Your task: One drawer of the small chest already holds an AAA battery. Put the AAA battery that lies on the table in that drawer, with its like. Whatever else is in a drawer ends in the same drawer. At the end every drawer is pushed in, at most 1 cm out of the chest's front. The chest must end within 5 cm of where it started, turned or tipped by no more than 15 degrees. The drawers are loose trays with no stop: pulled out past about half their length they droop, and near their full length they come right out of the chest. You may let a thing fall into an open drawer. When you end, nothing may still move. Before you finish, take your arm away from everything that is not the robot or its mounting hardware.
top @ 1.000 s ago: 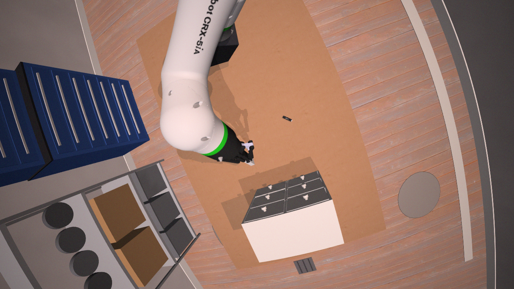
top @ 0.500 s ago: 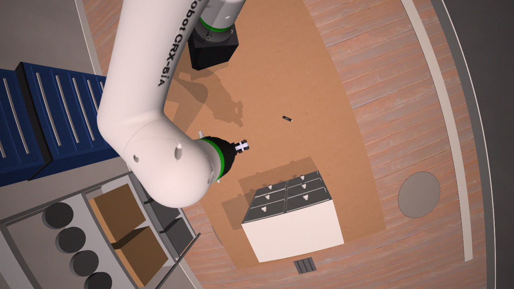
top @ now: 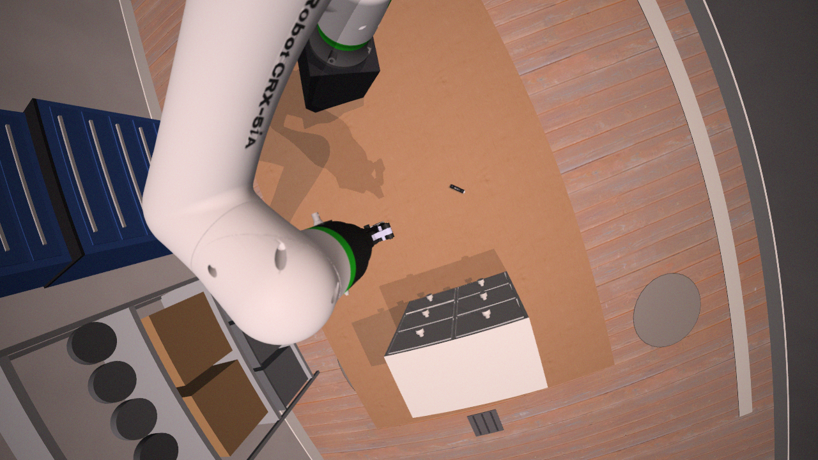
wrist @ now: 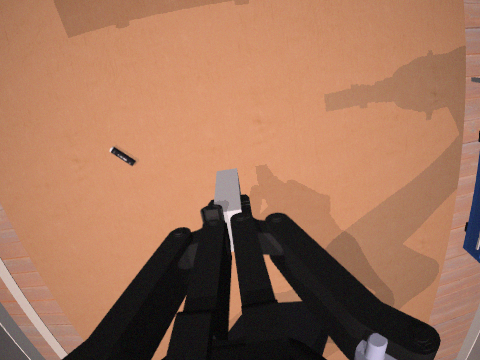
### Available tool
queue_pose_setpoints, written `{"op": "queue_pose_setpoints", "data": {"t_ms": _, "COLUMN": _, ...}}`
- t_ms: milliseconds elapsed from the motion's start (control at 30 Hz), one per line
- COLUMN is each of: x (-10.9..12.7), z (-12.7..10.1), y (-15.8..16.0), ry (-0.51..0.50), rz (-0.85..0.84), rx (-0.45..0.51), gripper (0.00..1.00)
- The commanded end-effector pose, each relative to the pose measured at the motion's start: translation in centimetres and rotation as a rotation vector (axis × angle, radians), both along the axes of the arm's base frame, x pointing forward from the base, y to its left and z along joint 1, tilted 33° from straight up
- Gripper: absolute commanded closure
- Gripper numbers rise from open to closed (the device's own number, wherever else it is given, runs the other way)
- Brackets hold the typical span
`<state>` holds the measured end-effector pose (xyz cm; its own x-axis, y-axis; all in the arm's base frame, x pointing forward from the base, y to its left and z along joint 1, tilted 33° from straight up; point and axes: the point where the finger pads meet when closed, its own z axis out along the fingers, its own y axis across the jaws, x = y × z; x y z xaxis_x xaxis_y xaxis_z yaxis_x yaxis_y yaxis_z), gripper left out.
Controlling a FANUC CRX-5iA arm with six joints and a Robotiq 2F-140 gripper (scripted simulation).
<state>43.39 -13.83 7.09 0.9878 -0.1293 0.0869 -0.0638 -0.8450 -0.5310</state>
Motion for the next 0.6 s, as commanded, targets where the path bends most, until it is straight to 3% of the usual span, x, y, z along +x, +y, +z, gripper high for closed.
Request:
{"op": "queue_pose_setpoints", "data": {"t_ms": 0, "x": 0.2, "z": 0.1, "y": -0.1, "ry": -0.004, "rz": -0.004, "rx": -0.002, "gripper": 1.0}}
{"op": "queue_pose_setpoints", "data": {"t_ms": 167, "x": 1.5, "z": 0.4, "y": -0.5, "ry": -0.026, "rz": -0.028, "rx": -0.01, "gripper": 1.0}}
{"op": "queue_pose_setpoints", "data": {"t_ms": 300, "x": 5.9, "z": 2.1, "y": -2.1, "ry": -0.106, "rz": -0.117, "rx": -0.037, "gripper": 1.0}}
{"op": "queue_pose_setpoints", "data": {"t_ms": 467, "x": 9.4, "z": 3.8, "y": -3.6, "ry": -0.17, "rz": -0.194, "rx": -0.055, "gripper": 1.0}}
{"op": "queue_pose_setpoints", "data": {"t_ms": 500, "x": 11.3, "z": 4.9, "y": -4.5, "ry": -0.208, "rz": -0.242, "rx": -0.063, "gripper": 1.0}}
{"op": "queue_pose_setpoints", "data": {"t_ms": 533, "x": 11.3, "z": 4.9, "y": -4.5, "ry": -0.208, "rz": -0.242, "rx": -0.063, "gripper": 1.0}}
{"op": "queue_pose_setpoints", "data": {"t_ms": 567, "x": 13.4, "z": 6.2, "y": -5.6, "ry": -0.248, "rz": -0.297, "rx": -0.071, "gripper": 1.0}}
